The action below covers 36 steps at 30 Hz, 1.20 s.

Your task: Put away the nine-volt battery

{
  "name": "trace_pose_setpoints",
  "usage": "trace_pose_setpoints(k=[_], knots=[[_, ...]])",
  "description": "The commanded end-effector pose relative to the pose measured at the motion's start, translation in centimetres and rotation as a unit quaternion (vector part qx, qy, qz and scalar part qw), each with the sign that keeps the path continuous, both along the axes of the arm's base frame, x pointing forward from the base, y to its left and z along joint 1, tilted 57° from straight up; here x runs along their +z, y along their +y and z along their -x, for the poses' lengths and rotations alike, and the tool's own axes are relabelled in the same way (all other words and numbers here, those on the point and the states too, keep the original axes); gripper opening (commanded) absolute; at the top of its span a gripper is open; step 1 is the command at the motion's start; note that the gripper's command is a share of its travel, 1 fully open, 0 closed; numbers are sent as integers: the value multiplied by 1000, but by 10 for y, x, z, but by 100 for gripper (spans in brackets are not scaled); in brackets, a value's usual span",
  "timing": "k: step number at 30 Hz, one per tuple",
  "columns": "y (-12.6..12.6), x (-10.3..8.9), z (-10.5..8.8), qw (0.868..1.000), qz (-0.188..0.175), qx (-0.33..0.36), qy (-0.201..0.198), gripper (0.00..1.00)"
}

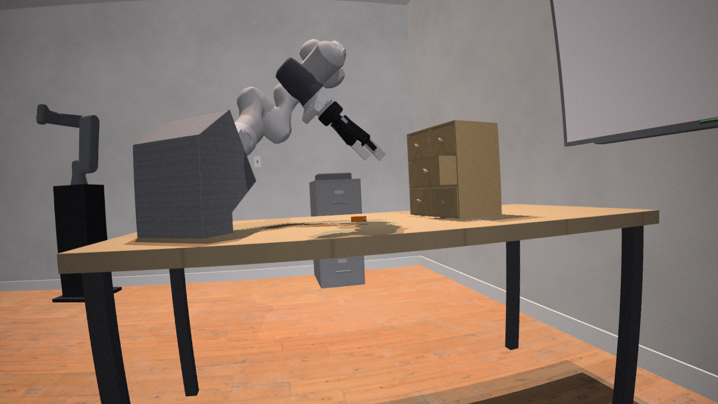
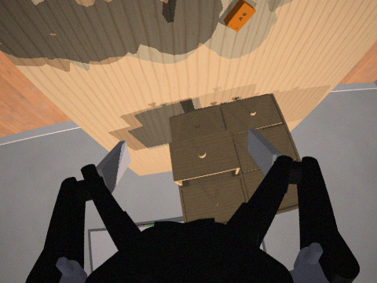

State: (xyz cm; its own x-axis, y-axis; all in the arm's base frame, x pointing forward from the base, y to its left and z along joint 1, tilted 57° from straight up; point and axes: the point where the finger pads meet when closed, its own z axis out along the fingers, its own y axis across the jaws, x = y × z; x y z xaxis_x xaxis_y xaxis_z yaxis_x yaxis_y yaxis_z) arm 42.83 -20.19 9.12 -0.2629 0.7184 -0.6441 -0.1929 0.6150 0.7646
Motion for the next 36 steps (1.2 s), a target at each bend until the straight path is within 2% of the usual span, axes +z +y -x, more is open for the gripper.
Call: trace_pose_setpoints(k=[1, 3, 10, 18, 36], knots=[[-1, 13, -17, 994, 52, -46, -84, 100], [-1, 13, -17, 994, 52, -46, -84, 100], [4, 12, -32, 987, 37, -93, -127, 100], [8, 12, -42, 979, 26, -125, -158, 100], [9, 12, -47, 975, 21, -141, -172, 100]])
